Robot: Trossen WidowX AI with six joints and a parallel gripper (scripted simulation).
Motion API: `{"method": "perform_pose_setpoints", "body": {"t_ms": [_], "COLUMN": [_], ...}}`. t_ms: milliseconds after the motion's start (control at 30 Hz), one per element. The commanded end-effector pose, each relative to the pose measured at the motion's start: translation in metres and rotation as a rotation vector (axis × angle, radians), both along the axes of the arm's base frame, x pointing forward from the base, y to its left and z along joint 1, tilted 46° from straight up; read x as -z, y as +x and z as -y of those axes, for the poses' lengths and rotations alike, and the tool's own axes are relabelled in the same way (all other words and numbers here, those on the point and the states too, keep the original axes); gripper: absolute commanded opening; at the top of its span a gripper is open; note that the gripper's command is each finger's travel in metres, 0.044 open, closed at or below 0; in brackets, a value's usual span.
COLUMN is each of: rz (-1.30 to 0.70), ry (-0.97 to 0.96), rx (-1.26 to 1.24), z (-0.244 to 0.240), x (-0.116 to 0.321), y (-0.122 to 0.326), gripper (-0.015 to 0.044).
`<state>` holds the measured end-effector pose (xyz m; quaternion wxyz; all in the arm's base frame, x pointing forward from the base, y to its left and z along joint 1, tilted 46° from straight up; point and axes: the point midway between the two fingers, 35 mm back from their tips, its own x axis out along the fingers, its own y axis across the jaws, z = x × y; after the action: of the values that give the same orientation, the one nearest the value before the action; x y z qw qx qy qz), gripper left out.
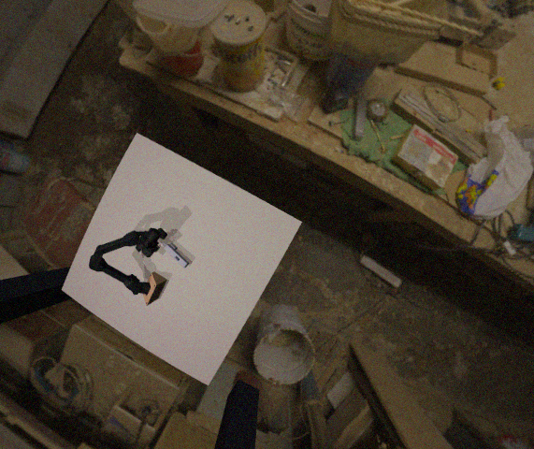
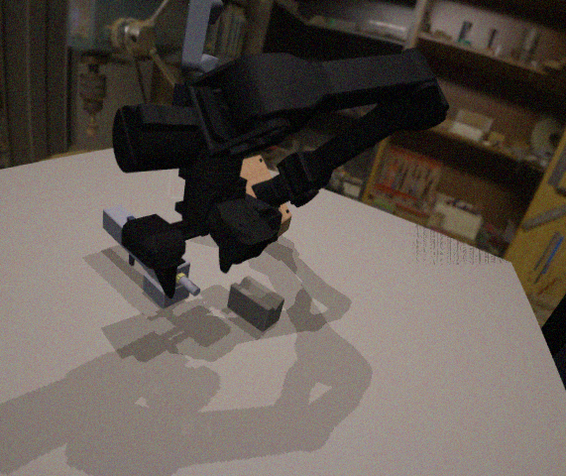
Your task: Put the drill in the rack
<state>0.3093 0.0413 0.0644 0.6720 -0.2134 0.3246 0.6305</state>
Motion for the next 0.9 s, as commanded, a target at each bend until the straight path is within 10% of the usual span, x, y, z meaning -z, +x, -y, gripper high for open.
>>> {"method": "perform_pose_setpoints", "body": {"t_ms": [0,867], "rz": [0.004,0.004], "ry": [0.009,0.009], "rx": [-0.009,-0.009], "z": [-0.002,-0.019], "x": [0.001,0.03], "y": [-0.002,-0.003], "gripper": [0.044,0.044]}}
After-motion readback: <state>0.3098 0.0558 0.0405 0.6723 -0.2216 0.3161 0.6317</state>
